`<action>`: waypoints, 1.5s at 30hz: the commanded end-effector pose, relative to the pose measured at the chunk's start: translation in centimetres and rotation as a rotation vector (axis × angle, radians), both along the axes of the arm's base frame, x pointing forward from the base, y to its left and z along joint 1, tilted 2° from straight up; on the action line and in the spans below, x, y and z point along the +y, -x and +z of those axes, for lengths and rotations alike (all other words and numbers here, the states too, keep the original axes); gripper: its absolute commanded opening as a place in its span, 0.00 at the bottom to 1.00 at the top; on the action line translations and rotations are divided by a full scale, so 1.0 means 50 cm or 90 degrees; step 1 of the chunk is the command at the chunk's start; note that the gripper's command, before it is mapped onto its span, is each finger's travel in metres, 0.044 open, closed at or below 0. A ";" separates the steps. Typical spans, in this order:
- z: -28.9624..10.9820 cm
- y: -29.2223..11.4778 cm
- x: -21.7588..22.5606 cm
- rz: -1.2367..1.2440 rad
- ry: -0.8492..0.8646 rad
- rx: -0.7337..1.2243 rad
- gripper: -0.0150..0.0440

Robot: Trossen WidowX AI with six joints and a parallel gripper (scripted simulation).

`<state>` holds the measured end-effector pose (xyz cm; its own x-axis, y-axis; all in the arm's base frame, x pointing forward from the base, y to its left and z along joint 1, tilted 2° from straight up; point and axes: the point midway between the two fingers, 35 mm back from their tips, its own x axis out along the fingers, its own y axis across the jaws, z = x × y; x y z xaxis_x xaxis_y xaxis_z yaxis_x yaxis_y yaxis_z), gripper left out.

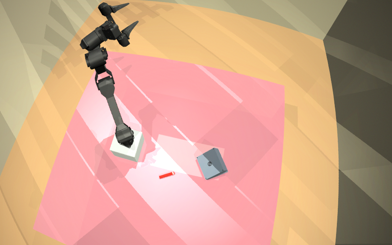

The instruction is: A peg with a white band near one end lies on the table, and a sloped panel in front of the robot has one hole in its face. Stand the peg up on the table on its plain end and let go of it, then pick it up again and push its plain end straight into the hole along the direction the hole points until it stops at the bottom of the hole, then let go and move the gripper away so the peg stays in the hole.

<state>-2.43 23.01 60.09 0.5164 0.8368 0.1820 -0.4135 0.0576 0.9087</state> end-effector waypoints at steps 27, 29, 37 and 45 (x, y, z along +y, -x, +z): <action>0.090 -0.079 -0.121 0.179 -0.360 0.388 1.00; 0.096 -0.088 -0.132 0.194 -0.388 0.419 1.00; 0.116 -0.126 -0.178 0.261 -0.497 0.539 1.00; 0.131 -0.168 -0.224 0.328 -0.605 0.660 1.00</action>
